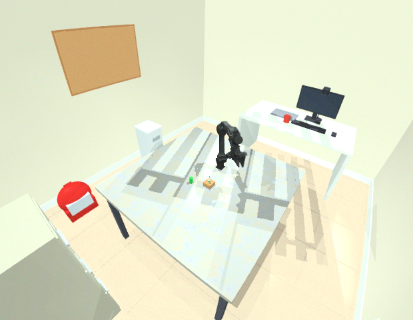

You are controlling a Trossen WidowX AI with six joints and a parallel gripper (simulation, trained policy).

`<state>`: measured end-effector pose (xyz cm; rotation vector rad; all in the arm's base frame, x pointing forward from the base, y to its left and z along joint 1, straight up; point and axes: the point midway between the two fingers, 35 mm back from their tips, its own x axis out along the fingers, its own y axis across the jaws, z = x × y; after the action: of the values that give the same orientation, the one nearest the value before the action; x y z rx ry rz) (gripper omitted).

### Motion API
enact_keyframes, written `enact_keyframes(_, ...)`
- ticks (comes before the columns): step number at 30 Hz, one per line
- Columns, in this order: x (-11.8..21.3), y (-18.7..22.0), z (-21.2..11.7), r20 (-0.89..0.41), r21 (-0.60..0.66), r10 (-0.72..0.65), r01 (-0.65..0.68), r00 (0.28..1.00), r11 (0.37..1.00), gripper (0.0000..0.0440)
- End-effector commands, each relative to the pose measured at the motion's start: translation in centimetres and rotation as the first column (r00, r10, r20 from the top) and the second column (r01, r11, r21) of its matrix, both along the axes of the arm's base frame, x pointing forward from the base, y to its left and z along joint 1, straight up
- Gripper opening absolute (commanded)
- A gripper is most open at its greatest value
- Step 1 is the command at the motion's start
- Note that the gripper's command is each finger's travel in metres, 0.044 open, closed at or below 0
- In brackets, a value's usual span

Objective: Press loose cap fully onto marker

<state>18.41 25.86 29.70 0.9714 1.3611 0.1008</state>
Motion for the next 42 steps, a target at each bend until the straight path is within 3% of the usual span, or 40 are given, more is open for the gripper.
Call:
enact_keyframes(1, 0.9, -0.7, -0.2, -0.017, -0.017, -0.019, 0.019, 1.0, 1.0, 0.0335)
enact_keyframes(42, 8.6, -10.2, -4.3, -0.18, -0.202, -0.243, 0.206, 0.953, 0.957, 0.0332)
